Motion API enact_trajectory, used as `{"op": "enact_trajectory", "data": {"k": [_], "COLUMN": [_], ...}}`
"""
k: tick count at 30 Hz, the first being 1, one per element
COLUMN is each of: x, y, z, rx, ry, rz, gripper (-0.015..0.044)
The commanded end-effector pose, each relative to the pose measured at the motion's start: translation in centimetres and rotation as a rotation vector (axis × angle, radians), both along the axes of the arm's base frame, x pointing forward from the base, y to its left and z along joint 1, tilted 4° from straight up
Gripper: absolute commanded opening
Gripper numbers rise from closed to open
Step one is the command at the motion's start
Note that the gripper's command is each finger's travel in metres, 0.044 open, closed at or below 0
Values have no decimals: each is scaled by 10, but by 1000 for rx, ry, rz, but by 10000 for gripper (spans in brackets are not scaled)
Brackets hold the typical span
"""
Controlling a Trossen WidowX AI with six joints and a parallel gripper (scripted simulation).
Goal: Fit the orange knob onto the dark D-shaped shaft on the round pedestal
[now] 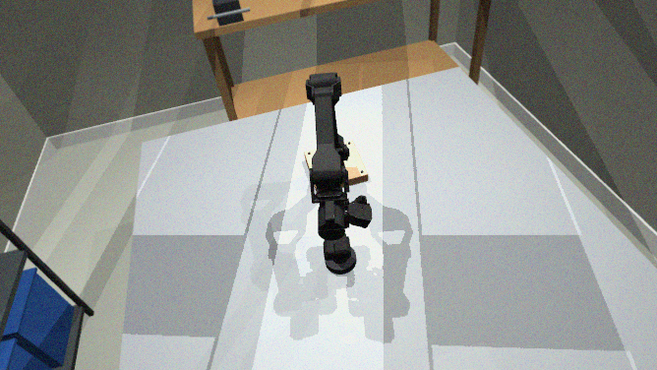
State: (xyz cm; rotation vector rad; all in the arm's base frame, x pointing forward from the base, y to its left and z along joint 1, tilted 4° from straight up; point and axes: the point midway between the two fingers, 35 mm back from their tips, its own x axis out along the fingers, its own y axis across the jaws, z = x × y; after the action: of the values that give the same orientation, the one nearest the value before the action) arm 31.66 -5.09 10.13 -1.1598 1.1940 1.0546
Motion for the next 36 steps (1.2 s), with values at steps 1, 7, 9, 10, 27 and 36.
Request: {"op": "enact_trajectory", "data": {"k": [1,7,9,10,27,36], "x": [1,1,1,1,1,1], "y": [0,0,0,0,0,0], "z": [0,-1,-1,0,2,0], "rx": [0,0,0,0,-20,-20], "ry": [-3,-3,-3,-3,-2,-2], "rz": [6,6,6,6,215,215], "gripper": [0,0,0,0,0,0]}}
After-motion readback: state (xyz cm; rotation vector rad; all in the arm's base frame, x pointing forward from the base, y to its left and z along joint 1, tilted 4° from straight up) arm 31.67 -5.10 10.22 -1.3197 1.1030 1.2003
